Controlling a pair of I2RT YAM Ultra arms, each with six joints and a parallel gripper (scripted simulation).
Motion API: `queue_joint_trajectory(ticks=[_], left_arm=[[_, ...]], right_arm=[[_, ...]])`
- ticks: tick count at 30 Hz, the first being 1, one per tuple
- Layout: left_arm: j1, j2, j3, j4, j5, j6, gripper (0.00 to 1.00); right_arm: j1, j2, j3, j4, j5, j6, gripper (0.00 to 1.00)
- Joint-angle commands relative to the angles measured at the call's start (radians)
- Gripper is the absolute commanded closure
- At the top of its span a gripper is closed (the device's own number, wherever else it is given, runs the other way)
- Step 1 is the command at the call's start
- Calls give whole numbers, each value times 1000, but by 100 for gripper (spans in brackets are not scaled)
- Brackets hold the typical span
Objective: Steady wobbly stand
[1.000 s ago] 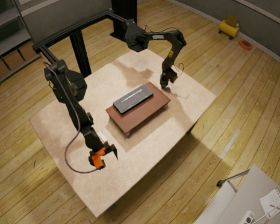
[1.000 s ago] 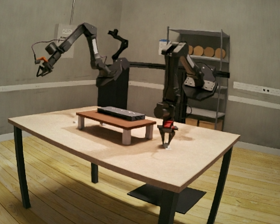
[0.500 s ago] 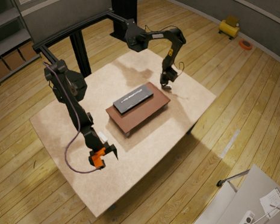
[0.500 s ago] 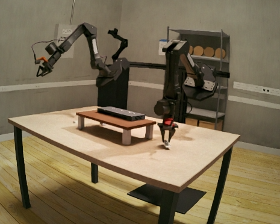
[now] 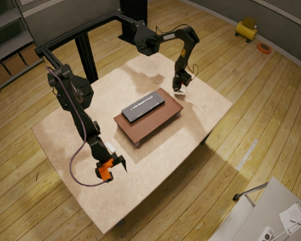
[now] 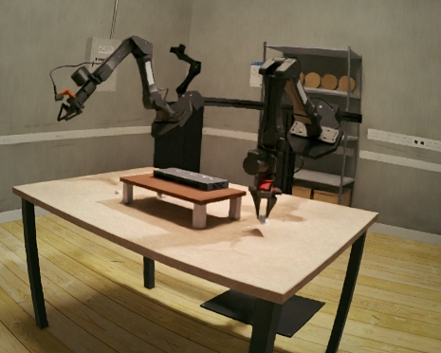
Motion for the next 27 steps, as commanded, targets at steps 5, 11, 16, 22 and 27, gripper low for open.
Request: queue_joint_trajectory(ticks=[5, 11, 16, 22, 27], left_arm=[[-16, -82, -34, -54, -17, -8, 100], [-19, -111, -43, -75, -19, -9, 100], [-20, -143, -40, -97, -21, -11, 100], [-15, -149, -46, -99, -22, -10, 100], [-24, -93, 11, -94, -22, 48, 100]], right_arm=[[1, -28, 4, 16, -3, -11, 0], [1, -28, 4, 16, -3, -11, 0], [1, -28, 4, 16, -3, -11, 0], [1, -28, 4, 16, -3, -11, 0], [1, -28, 4, 16, -3, -11, 0]])
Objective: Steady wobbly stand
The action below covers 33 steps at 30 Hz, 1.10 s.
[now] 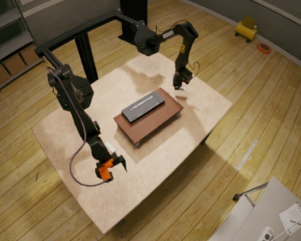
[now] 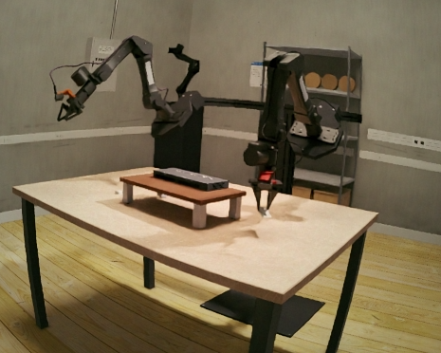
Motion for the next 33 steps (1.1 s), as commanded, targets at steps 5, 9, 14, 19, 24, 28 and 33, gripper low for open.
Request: queue_joint_trajectory(ticks=[5, 9, 14, 19, 24, 28, 33], left_arm=[[-20, 52, 106, -49, -21, 358, 100], [-19, 97, 176, -88, -14, 540, 100], [-24, 127, 244, -127, -18, 718, 100], [-27, 167, 318, -171, -20, 953, 100], [-32, 210, 401, -223, -21, 1175, 100], [-35, 249, 470, -255, -22, 1356, 100], [-35, 272, 521, -315, -25, 1515, 100]], right_arm=[[1, -28, 4, 16, -3, -11, 0], [1, -28, 4, 16, -3, -11, 0], [1, -28, 4, 16, -3, -11, 0], [1, -28, 4, 16, -3, -11, 0], [1, -28, 4, 16, -3, -11, 0], [1, -28, 4, 16, -3, -11, 0], [1, -28, 4, 16, -3, -11, 0]])
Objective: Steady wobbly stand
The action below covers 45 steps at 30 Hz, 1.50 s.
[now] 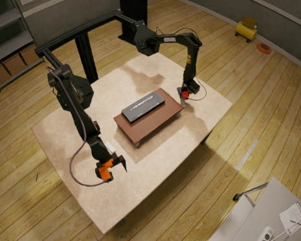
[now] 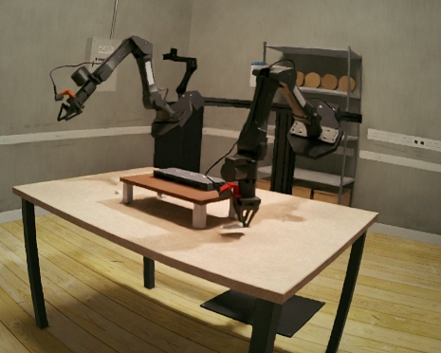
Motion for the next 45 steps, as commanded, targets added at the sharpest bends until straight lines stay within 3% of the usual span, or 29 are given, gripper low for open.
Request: queue_joint_trajectory(ticks=[1, 19, 26, 27, 35, 38, 40, 45], left_arm=[[-19, 24, 66, -65, -12, 235, 100], [-31, 157, 337, -222, -22, 970, 100], [-26, 163, 400, -227, -1, 1013, 100], [-20, 124, 400, -218, -1, 1000, 100], [-4, 183, 413, -167, 2, 975, 100], [-30, 174, 354, -173, 1, 969, 100], [-15, 179, 410, -176, 2, 980, 100], [-7, 186, 410, -170, 2, 982, 100]], right_arm=[[1, -28, 4, 16, -3, -11, 0], [1, -28, 4, 16, -3, -11, 0], [1, -28, 4, 16, -3, -11, 0], [1, -28, 4, 16, -3, -11, 0], [1, -28, 4, 16, -3, -11, 0], [1, -28, 4, 16, -3, -11, 0], [1, -28, 4, 16, -3, -11, 0], [1, -28, 4, 16, -3, -11, 0]])
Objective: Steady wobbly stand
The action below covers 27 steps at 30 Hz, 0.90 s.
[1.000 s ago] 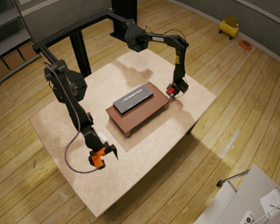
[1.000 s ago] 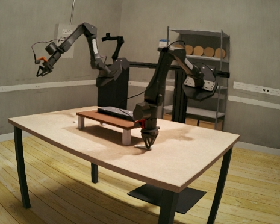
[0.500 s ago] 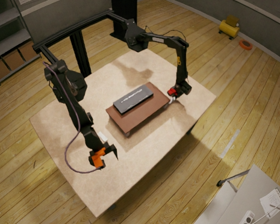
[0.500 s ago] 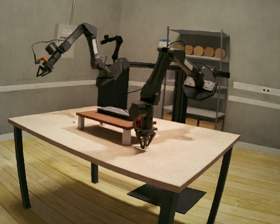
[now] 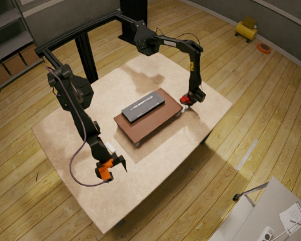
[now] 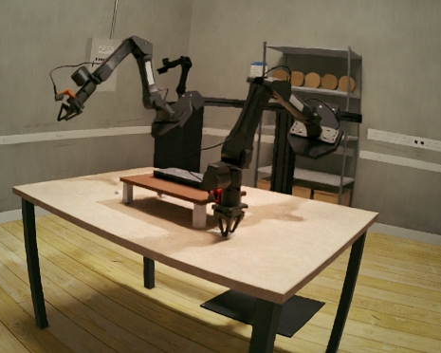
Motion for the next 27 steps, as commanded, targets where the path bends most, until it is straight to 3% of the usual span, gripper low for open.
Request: queue_joint_trajectory(ticks=[1, 11, 12, 27], left_arm=[[7, 12, 28, 0, 14, 6, 100], [15, 31, 14, 20, 15, 5, 100], [-3, -32, 36, -3, 15, 2, 58], [-4, -14, 18, -5, 15, 1, 58]], right_arm=[[1, -28, 4, 16, -3, -11, 0], [1, -28, 4, 16, -3, -11, 0], [1, -28, 4, 16, -3, -11, 0], [1, -28, 4, 16, -3, -11, 0]])
